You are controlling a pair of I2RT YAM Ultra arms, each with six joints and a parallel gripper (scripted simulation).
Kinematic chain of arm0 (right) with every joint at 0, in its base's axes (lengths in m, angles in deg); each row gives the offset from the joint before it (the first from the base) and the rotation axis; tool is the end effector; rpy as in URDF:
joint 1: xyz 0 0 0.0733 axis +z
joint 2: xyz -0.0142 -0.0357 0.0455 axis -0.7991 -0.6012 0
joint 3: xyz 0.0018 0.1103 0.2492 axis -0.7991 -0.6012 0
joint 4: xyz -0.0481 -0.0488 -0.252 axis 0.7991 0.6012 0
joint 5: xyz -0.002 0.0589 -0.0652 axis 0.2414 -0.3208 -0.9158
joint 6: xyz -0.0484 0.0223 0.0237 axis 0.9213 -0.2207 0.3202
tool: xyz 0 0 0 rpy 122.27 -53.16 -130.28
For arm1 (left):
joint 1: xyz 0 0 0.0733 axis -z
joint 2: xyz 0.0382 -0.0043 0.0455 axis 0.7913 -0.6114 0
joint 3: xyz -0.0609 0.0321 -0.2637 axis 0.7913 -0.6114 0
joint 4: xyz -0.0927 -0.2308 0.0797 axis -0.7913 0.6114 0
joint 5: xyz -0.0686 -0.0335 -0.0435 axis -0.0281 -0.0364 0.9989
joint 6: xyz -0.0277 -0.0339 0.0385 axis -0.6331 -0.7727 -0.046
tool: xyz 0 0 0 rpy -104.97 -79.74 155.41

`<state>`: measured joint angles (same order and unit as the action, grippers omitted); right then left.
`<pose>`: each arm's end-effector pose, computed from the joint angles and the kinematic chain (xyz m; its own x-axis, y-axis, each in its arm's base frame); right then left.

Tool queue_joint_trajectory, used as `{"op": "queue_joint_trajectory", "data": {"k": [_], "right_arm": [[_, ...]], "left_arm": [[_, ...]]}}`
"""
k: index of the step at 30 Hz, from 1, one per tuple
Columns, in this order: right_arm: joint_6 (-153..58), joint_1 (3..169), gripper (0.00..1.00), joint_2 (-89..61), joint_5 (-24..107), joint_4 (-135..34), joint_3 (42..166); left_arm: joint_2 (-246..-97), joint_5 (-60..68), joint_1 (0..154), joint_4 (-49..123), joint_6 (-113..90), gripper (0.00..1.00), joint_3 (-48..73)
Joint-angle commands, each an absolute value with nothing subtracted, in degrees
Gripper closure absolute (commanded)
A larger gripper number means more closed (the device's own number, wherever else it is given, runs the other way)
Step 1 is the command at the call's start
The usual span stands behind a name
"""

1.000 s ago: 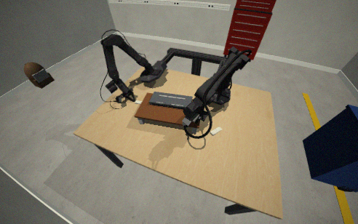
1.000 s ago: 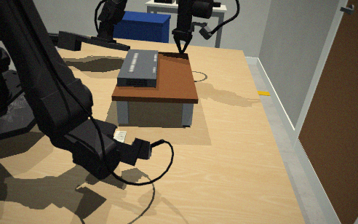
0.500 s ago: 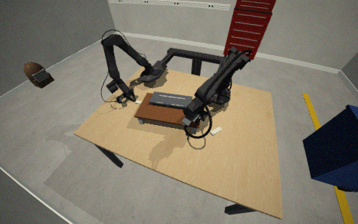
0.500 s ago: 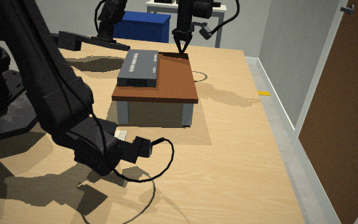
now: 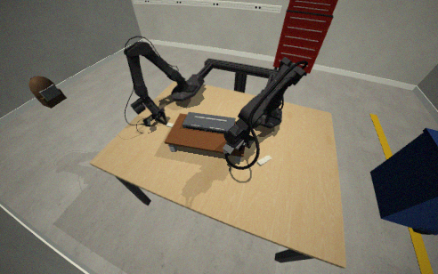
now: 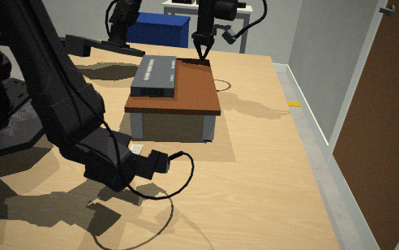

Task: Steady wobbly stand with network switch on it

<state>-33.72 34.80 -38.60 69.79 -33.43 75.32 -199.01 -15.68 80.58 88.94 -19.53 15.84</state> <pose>0.2667 -0.0630 0.0665 -0.9750 0.1151 -0.1901 0.0026 0.8612 0.5083 0.3168 -0.1550 0.1610 -0.9430 0.3276 -0.0584 0.2977 0.9089 0.2920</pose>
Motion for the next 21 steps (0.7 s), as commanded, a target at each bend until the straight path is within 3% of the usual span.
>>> {"op": "queue_joint_trajectory", "data": {"k": [1,21], "right_arm": [[-34.5,35.5,1.0,-37.8,69.9,-35.0,74.0],[-36.4,37.2,1.0,-38.0,70.0,-37.2,72.7]], "left_arm": [[-199.4,-15.8,80.9,87.6,-19.2,1.0,16.8],[-199.4,-15.8,80.9,87.6,-19.2,1.0,16.8]]}}
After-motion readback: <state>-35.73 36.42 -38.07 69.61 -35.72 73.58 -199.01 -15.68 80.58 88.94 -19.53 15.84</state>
